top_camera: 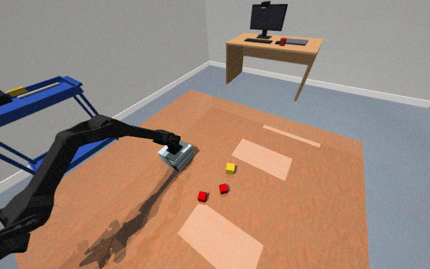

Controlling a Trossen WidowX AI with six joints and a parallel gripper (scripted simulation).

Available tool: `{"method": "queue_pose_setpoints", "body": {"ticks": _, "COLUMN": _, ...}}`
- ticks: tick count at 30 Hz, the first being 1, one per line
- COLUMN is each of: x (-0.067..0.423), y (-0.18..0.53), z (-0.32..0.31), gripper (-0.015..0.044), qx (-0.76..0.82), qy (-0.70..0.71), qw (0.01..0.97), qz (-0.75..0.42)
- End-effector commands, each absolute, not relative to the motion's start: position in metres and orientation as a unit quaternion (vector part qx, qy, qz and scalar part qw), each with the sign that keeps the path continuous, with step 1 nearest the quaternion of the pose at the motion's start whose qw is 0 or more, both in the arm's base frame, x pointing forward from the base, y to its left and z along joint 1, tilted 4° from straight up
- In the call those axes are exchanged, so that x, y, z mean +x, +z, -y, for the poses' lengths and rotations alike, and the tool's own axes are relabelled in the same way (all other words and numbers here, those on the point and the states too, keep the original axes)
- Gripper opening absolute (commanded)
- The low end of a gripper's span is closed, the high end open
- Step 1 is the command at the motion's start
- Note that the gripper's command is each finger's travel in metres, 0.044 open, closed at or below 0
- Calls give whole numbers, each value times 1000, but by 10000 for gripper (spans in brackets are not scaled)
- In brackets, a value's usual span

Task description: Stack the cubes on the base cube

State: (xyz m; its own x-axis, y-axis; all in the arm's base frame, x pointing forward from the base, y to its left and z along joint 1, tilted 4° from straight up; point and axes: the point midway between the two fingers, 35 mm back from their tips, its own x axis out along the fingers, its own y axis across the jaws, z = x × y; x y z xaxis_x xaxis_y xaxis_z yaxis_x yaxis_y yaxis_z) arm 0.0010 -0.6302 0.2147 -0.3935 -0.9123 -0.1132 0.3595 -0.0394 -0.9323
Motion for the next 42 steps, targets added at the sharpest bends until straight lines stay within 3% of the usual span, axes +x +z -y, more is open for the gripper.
{"method": "queue_pose_setpoints", "body": {"ticks": 1, "x": 63, "y": 196, "z": 613, "gripper": 265, "qx": -272, "qy": -606, "qw": 542, "qz": -515}}
{"method": "queue_pose_setpoints", "body": {"ticks": 12, "x": 207, "y": 139, "z": 519, "gripper": 265, "qx": -251, "qy": -411, "qw": 677, "qz": -557}}
{"method": "queue_pose_setpoints", "body": {"ticks": 22, "x": 285, "y": 94, "z": 389, "gripper": 265, "qx": -216, "qy": -218, "qw": 740, "qz": -598}}
{"method": "queue_pose_setpoints", "body": {"ticks": 31, "x": 303, "y": 67, "z": 258, "gripper": 265, "qx": -176, "qy": -46, "qw": 744, "qz": -643}}
{"method": "queue_pose_setpoints", "body": {"ticks": 42, "x": 265, "y": 55, "z": 118, "gripper": 265, "qx": -126, "qy": 129, "qw": 687, "qz": -704}}
